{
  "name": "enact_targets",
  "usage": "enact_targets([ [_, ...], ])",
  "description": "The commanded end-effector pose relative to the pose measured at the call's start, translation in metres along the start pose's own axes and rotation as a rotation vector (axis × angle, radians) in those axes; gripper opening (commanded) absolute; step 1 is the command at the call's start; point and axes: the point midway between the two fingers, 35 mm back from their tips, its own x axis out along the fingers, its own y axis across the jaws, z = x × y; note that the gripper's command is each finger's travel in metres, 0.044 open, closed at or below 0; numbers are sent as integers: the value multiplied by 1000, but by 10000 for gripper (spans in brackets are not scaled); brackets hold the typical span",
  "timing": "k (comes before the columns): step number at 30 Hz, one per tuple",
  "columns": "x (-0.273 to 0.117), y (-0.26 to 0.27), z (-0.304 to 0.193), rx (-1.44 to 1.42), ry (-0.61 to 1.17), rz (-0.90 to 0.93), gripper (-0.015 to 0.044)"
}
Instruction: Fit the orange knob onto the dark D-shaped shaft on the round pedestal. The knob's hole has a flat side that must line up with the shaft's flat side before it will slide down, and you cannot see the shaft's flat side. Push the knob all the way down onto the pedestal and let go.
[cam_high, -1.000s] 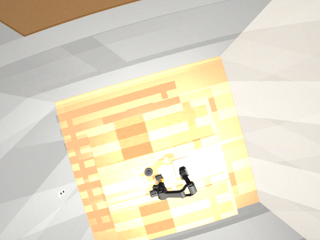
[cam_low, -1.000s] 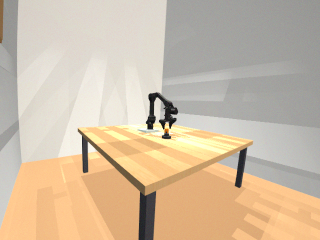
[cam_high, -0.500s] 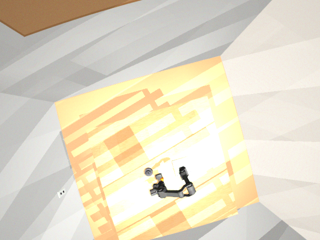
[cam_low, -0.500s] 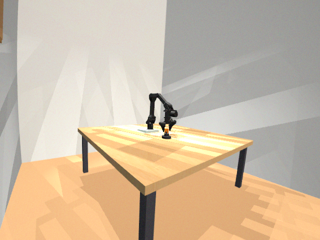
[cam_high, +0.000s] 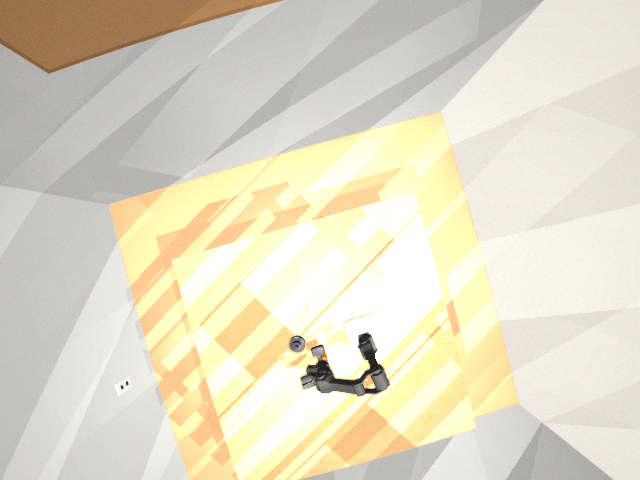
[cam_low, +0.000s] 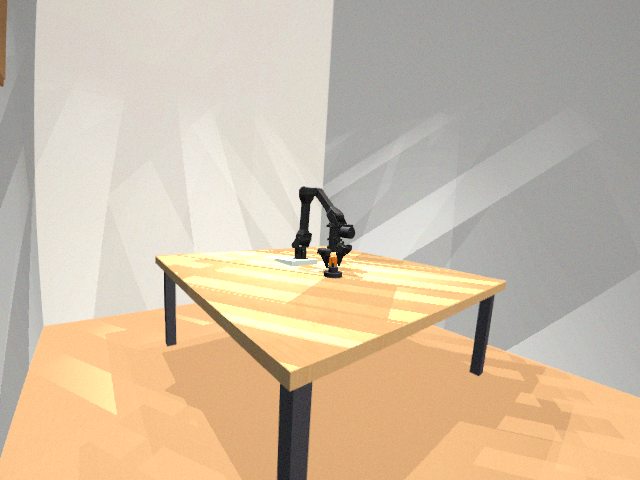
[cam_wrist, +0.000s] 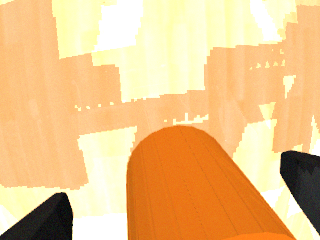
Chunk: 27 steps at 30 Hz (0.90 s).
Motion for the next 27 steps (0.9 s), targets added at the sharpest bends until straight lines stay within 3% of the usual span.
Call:
enact_targets([
  [1,2,-1,-1,4,1,-4,335],
  [7,2,-1,-1,4,1,-4,177],
  [13,2,-1,-1,4,1,-4,138],
  [18,-10,0,3,4,1,-4,6],
  [27,-54,3,12,4,0,-4,0],
])
